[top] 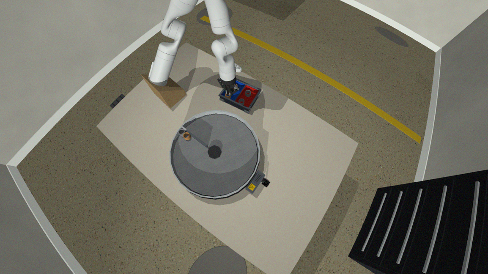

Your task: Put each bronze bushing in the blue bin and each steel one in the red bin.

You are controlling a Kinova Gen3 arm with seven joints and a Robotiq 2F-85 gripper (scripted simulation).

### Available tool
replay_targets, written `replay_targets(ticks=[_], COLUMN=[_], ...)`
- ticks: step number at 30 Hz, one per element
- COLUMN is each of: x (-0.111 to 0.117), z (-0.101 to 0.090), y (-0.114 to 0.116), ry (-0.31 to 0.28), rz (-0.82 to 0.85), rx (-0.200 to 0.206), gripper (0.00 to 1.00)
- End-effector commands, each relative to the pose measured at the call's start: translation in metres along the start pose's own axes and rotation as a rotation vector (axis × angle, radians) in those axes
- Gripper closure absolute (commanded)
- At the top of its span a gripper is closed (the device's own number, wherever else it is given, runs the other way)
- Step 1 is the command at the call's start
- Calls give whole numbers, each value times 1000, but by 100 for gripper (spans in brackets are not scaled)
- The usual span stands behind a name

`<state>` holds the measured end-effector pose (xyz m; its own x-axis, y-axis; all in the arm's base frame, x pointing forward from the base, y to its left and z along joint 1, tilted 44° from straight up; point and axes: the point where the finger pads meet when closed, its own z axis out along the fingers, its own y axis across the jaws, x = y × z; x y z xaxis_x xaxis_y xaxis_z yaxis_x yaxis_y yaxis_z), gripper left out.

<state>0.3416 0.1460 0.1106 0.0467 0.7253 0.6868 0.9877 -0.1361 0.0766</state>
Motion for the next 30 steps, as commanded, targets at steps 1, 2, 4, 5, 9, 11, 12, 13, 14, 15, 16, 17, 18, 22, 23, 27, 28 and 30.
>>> replay_targets(ticks=[1, 2, 4, 5, 9, 11, 12, 13, 14, 15, 16, 17, 18, 22, 23, 27, 28, 30], x=[0, 0, 0, 0, 0, 0, 0, 0, 0, 0, 0, 0, 0, 0, 0, 1, 1, 1], z=[-10, -20, -39, -48, -58, -77, -87, -87, -87, -96, -96, -96, -96, -96, -96, -95, -95, -95], y=[0, 0, 0, 0, 0, 0, 0, 0, 0, 0, 0, 0, 0, 0, 0, -1, -1, -1], ry=[0, 0, 0, 0, 0, -1, -1, -1, -1, -1, -1, -1, -1, -1, -1, 3, 3, 3], rz=[0, 0, 0, 0, 0, 0, 0, 0, 0, 0, 0, 0, 0, 0, 0, -2, -2, -2], rx=[-1, -1, -1, -1, -1, -1, -1, -1, -1, -2, -2, -2, -2, -2, -2, 3, 3, 3], gripper=[84, 84, 84, 84, 84, 84, 84, 84, 84, 84, 84, 84, 84, 84, 84, 84, 84, 84])
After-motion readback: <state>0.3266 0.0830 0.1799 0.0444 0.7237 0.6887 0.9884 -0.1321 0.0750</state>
